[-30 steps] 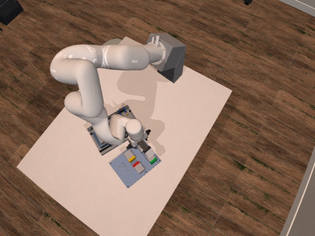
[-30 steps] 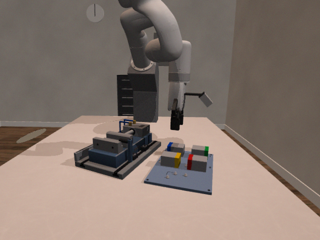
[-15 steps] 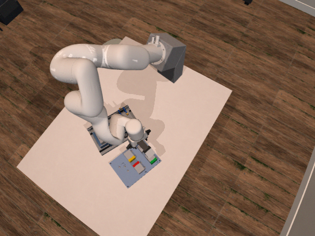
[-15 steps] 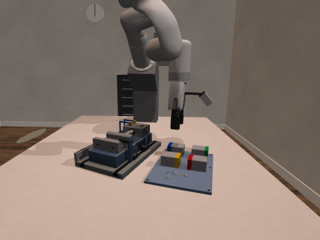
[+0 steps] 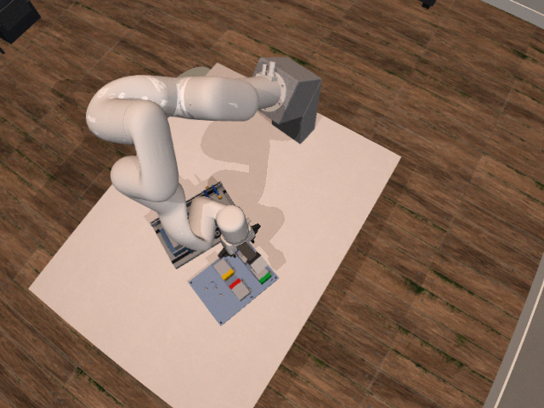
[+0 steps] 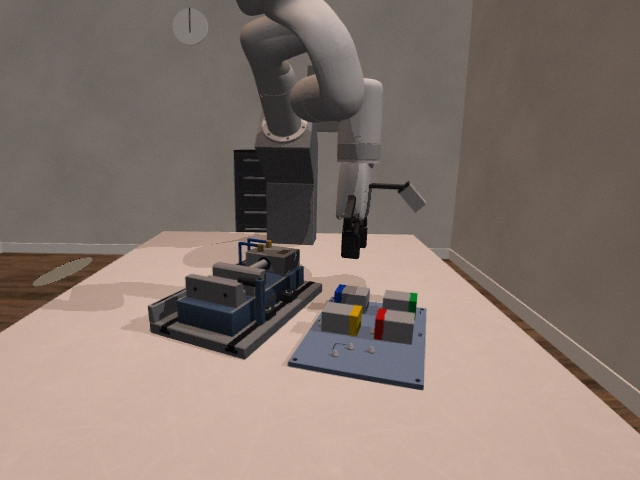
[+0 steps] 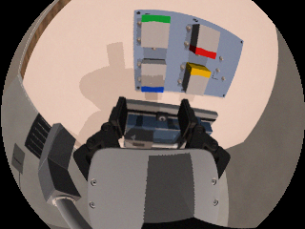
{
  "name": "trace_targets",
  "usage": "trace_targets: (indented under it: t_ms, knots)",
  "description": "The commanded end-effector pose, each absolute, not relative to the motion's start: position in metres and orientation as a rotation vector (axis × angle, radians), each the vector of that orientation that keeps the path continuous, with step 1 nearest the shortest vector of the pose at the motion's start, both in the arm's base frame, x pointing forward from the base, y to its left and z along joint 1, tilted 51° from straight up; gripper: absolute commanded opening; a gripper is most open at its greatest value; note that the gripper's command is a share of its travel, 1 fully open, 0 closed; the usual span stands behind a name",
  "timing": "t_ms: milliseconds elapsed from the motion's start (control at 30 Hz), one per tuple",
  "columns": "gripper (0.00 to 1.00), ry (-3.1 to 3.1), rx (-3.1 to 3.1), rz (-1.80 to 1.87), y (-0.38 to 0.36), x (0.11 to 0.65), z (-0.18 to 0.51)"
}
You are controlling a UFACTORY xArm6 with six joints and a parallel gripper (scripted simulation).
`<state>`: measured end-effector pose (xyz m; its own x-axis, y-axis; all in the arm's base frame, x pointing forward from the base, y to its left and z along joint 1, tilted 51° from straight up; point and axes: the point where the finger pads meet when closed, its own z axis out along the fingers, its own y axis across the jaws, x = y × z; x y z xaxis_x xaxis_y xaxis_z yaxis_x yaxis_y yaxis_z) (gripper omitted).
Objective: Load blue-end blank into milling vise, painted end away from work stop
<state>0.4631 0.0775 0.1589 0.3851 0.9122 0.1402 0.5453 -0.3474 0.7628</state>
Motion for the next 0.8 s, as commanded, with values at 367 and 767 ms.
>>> trace_targets:
  t_ms: [367,767]
  knots:
    - [0.79,1.247,2.021,0.759,0.072,0.486,0.141]
    - [0.79,1.247,2.021,0.758,0.067,0.502,0.127]
